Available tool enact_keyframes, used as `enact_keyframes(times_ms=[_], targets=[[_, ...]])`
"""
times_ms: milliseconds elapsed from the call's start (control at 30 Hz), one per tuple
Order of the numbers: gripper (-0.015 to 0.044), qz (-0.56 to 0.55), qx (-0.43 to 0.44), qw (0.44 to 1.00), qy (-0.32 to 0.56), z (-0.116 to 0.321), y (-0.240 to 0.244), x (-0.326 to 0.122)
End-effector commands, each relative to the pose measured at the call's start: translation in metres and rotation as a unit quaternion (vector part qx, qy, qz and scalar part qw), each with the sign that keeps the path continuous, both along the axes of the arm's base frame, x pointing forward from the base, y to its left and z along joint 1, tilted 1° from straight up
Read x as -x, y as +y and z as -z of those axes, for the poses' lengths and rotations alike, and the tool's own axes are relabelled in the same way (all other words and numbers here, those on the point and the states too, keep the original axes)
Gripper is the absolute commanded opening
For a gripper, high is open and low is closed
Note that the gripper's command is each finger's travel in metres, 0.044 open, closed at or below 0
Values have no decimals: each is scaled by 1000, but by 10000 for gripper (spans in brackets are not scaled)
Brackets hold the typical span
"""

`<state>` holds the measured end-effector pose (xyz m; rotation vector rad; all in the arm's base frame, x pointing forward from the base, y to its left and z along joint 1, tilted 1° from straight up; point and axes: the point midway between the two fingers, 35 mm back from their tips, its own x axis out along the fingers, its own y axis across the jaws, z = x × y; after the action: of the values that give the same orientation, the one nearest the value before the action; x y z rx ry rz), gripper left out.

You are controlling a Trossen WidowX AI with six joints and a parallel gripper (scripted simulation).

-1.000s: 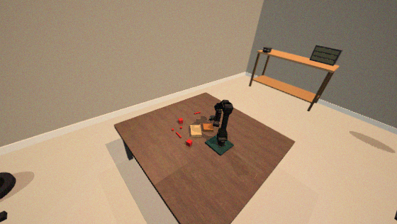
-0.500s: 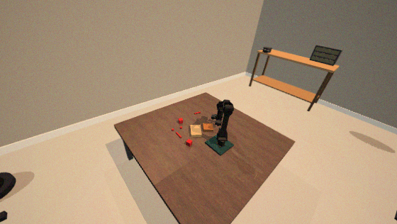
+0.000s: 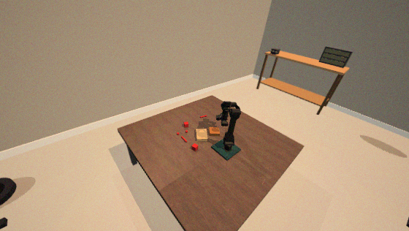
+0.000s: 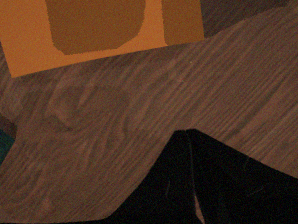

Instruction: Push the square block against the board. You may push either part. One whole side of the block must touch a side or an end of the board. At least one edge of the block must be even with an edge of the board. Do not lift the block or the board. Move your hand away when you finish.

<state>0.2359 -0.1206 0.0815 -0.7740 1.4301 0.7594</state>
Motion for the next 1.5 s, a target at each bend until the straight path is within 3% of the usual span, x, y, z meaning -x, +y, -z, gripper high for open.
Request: enact_keyframes(times_ms=[0, 100, 267, 1467], targets=[[0, -33, 0, 999, 0, 0, 5, -6], [0, -33, 0, 999, 0, 3, 4, -6], [0, -36, 0, 999, 0, 55, 3, -7], [0, -36, -1, 999, 0, 55, 30, -25]])
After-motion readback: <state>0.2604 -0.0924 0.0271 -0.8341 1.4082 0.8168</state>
